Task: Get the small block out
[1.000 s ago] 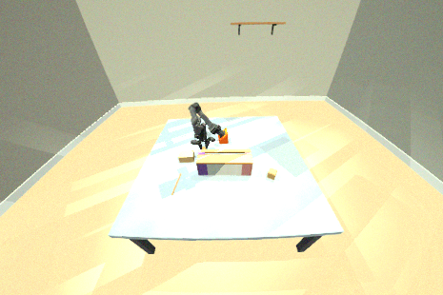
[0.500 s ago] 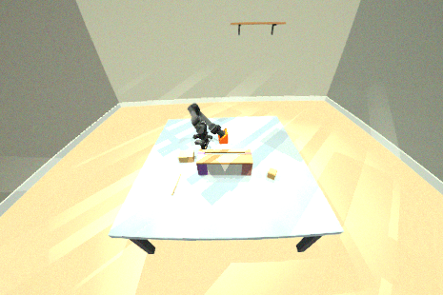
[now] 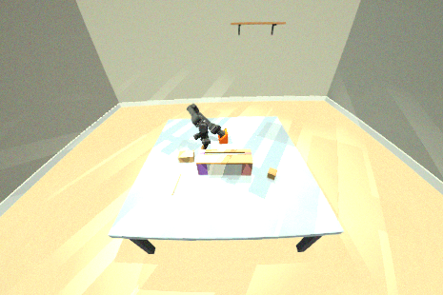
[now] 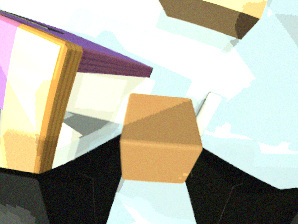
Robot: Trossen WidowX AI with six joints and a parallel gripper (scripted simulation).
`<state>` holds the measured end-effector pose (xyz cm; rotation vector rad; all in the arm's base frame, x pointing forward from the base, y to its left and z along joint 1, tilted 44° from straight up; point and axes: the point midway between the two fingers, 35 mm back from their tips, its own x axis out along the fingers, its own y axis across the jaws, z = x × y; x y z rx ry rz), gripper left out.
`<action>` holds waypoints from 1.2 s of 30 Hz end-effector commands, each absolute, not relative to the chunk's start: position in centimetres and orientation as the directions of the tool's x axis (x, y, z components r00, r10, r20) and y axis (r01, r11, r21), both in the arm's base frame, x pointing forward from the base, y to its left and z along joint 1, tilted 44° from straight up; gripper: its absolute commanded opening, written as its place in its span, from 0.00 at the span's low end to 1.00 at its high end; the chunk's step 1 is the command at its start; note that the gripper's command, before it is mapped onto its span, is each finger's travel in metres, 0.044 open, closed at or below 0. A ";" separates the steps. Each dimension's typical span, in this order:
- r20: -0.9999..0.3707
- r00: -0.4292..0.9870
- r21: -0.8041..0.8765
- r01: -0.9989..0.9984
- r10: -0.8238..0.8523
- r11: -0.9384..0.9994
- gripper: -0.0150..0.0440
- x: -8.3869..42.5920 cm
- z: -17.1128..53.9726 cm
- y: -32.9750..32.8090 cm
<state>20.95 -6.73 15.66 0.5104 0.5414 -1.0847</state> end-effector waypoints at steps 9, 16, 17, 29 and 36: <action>-0.625 0.354 -0.278 0.731 -0.696 0.622 0.25 20.8 16.1 -6.0; -0.616 0.350 -0.493 0.528 -0.705 0.692 0.25 20.7 16.4 -5.6; -0.615 0.349 -0.520 0.494 -0.707 0.697 0.25 20.7 16.4 -5.5; -0.595 0.348 -0.763 0.040 -0.724 0.646 0.25 20.6 16.9 -4.8; -0.581 0.350 -0.814 -0.237 -0.735 0.531 0.25 20.5 17.3 -4.3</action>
